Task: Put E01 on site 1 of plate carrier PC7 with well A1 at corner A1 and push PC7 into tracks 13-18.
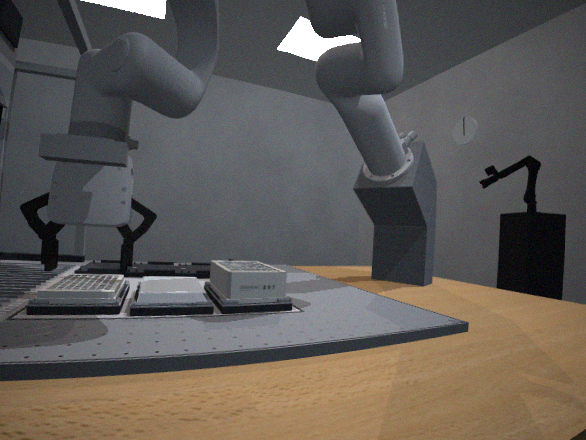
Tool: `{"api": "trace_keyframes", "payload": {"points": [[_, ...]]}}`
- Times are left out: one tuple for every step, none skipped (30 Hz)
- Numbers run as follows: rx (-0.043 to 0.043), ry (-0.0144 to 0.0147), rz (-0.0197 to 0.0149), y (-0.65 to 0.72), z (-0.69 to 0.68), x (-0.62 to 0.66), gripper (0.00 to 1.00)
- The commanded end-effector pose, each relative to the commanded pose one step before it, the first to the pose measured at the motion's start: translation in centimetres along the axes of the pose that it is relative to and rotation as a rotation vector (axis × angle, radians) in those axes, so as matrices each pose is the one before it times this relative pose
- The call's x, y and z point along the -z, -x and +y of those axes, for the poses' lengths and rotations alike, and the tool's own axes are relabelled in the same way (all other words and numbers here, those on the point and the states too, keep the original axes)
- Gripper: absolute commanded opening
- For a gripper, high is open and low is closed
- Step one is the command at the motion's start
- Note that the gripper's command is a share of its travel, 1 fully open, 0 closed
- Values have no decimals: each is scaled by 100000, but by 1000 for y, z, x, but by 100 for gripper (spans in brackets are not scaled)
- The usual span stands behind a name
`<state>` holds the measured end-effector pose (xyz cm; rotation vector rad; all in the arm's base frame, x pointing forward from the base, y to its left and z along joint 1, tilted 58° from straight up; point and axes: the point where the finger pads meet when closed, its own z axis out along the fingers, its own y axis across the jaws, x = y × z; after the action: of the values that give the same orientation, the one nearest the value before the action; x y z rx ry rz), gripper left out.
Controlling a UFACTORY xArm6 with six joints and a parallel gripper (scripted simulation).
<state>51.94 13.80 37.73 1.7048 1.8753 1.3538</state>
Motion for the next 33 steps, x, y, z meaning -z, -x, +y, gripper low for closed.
{"api": "trace_keyframes", "payload": {"points": [[50, 296, 33, -36, 130, -46, 100], [0, 0, 0, 0, 0, -66, 100], [0, 0, 0, 0, 0, -66, 100], [0, 0, 0, 0, 0, -66, 100], [0, 0, 0, 0, 0, -67, 100], [0, 0, 0, 0, 0, -67, 100], [0, 0, 0, 0, 0, -67, 100], [0, 0, 0, 0, 0, -67, 100], [0, 0, 0, 0, 0, -67, 100], [0, 0, 0, 0, 0, -67, 100], [0, 0, 0, 0, 0, -67, 100], [0, 0, 0, 0, 0, -67, 100], [0, 0, 0, 0, 0, -67, 100], [0, 0, 0, 0, 0, 0, 100], [0, 0, 0, 0, 0, 0, 100], [0, 0, 1, 1, -1, -68, 100], [0, 0, 0, 0, 0, -66, 100], [0, 0, 0, 0, 0, -66, 100], [0, 0, 0, 0, 0, -67, 100], [0, 0, 0, 0, 0, -67, 100], [0, 0, 0, 0, 0, -67, 100], [0, 0, 0, 0, 0, -67, 100], [0, 0, 0, 0, 0, -67, 100], [0, 0, 0, 0, 0, -67, 100], [0, 0, 0, 0, 0, -67, 100], [0, 0, 0, 0, 0, -67, 100], [0, 0, 0, 0, 0, -67, 100], [0, 0, 0, 0, 0, -67, 100], [0, 0, 0, 0, 0, -67, 100], [0, 0, 0, 0, 0, -67, 100], [0, 0, 0, 0, 0, 0, 100], [0, 0, 0, 0, 0, 0, 100], [0, 1, 1, 1, -1, -68, 100]]}}
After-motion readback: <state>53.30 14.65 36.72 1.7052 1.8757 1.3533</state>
